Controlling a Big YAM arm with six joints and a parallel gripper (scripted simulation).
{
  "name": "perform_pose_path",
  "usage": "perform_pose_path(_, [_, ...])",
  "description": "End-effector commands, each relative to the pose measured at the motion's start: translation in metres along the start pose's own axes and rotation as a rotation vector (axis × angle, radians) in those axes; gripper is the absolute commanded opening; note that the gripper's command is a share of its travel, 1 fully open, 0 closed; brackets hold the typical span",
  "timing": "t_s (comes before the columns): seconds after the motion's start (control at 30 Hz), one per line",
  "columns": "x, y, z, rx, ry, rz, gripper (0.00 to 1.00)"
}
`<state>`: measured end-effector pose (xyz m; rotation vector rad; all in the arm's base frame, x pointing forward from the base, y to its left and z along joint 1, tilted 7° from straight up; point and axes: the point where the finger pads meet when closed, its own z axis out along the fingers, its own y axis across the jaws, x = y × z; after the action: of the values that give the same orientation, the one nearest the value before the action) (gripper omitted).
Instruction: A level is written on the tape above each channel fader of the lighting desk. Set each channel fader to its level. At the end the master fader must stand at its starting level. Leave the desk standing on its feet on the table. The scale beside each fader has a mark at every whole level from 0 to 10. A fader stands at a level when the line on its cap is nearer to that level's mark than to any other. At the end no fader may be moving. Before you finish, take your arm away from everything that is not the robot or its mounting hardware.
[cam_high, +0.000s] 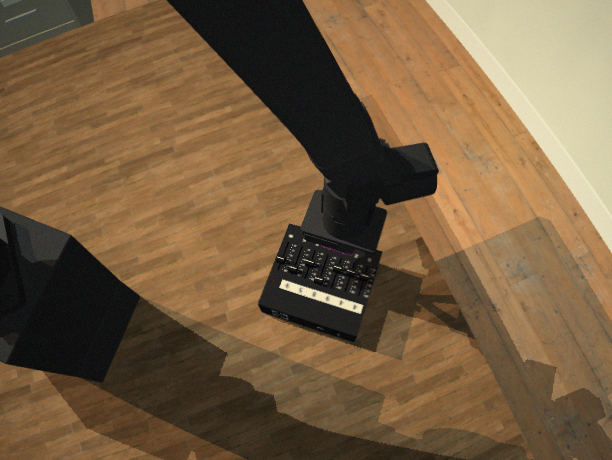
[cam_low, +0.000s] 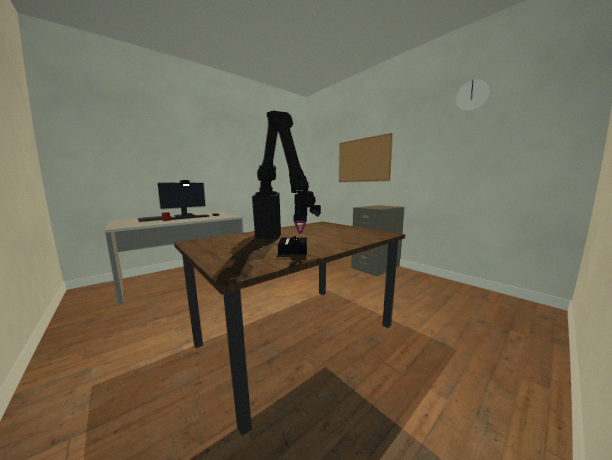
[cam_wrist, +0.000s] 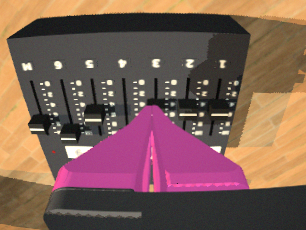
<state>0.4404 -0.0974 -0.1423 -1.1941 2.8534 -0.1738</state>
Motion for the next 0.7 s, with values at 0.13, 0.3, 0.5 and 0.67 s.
perform_pose_path(0.13, [-0.01,-0.021,-0.012,0.047,-0.037,-0.004,0.0])
perform_pose_path(0.3, [-0.008,-0.018,-0.005,0.036,-0.029,-0.004,0.0])
perform_pose_path(0.5, [-0.008,-0.019,0.002,0.032,-0.027,-0.005,0.0])
perform_pose_path(0.67, [-0.008,-0.017,0.006,0.029,-0.025,-0.006,0.0])
